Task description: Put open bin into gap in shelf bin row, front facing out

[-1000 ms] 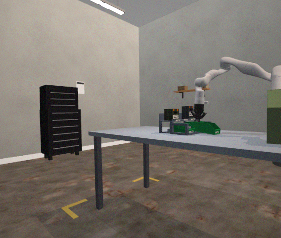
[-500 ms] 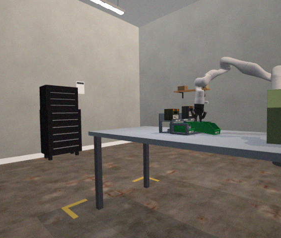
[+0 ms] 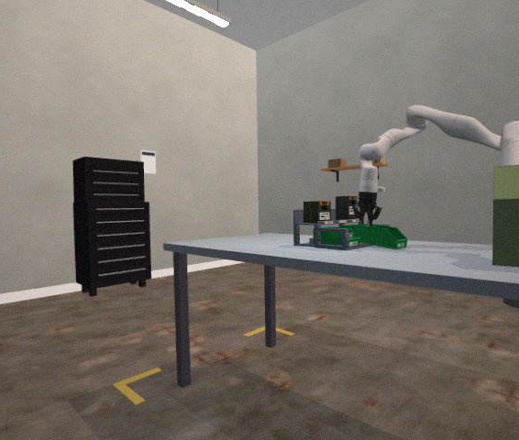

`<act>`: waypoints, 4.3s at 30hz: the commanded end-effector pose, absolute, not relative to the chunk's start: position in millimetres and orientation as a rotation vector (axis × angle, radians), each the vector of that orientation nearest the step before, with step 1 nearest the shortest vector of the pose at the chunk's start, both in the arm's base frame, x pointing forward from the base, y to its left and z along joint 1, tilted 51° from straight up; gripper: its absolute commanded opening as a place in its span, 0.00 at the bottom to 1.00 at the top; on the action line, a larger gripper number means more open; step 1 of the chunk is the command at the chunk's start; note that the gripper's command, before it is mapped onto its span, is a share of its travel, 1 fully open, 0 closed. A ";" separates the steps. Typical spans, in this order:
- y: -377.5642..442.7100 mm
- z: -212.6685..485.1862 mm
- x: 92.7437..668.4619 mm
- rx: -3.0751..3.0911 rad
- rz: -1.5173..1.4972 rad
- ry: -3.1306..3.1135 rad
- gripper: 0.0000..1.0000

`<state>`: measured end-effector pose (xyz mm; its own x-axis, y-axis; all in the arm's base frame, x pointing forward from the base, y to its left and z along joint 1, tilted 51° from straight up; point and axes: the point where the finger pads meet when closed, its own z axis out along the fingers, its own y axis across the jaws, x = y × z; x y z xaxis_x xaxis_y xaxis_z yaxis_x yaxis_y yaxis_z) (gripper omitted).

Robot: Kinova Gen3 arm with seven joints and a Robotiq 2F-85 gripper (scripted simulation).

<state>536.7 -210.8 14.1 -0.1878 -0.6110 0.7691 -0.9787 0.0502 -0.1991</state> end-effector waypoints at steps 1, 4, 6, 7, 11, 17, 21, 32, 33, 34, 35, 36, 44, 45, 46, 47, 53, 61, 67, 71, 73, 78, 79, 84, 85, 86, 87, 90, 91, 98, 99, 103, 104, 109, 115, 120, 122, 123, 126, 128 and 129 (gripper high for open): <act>-209.8 14.6 537.4 1.593 0.992 -1.847 0.39; -209.8 14.6 537.4 1.593 0.992 -1.847 0.39; -209.8 14.6 537.4 1.593 0.992 -1.847 0.39; -209.8 14.6 537.4 1.593 0.992 -1.847 0.39; -209.8 14.6 537.4 1.593 0.992 -1.847 0.39; -209.8 14.6 537.4 1.593 0.992 -1.847 0.39; -209.8 14.6 537.4 1.593 0.992 -1.847 0.39; -209.8 14.6 537.4 1.593 0.992 -1.847 0.39; -209.8 14.6 537.4 1.593 0.992 -1.847 0.39; -209.8 14.6 537.4 1.593 0.992 -1.847 0.39; -209.8 14.6 537.4 1.593 0.992 -1.847 0.39; -209.8 14.6 537.4 1.593 0.992 -1.847 0.39; -191.0 29.7 537.7 1.593 0.992 -1.847 0.39; -186.4 33.4 537.7 1.593 0.992 -1.847 0.39; -186.4 33.4 537.7 1.593 0.992 -1.847 0.39; -186.4 33.4 537.7 1.593 0.992 -1.847 0.39; -186.4 33.4 537.7 1.593 0.992 -1.847 0.39; -158.3 55.9 538.1 1.593 0.992 -1.847 0.39; -151.3 61.5 538.2 1.593 0.992 -1.847 0.39; -151.3 61.5 538.2 1.593 0.992 -1.847 0.39; -151.3 61.5 538.2 1.593 0.992 -1.847 0.39; -146.5 65.3 538.3 1.593 0.991 -1.847 0.39; -145.3 66.3 538.3 1.593 0.992 -1.847 0.39; -145.3 66.3 538.3 1.593 0.992 -1.847 0.39; -145.3 66.3 538.3 1.593 0.992 -1.847 0.39; -145.3 66.3 538.3 1.593 0.992 -1.847 0.39; -145.3 66.3 538.3 1.593 0.992 -1.847 0.39; -145.3 66.3 538.3 1.593 0.992 -1.847 0.39; -145.3 66.3 538.3 1.593 0.992 -1.847 0.39; -150.2 62.4 538.2 1.593 0.991 -1.847 0.39; -150.2 62.4 538.2 1.593 0.991 -1.847 0.39; -150.2 62.4 538.2 1.593 0.991 -1.847 0.39; -150.2 62.4 538.2 1.593 0.991 -1.847 0.39; -150.7 62.0 538.2 1.593 0.992 -1.847 0.39; -152.7 60.4 538.2 1.593 0.992 -1.847 0.39; -152.7 60.4 538.2 1.593 0.992 -1.847 0.39; -152.7 60.4 538.2 1.593 0.992 -1.847 0.39; -152.7 60.4 538.2 1.593 0.992 -1.847 0.39; -152.7 60.4 538.2 1.593 0.992 -1.847 0.39; -152.7 60.4 538.2 1.593 0.992 -1.847 0.39; -152.7 60.4 538.2 1.593 0.992 -1.847 0.39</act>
<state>537.6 -153.7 59.9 -0.1878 -0.6110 0.7691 -0.9787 0.0502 -0.1991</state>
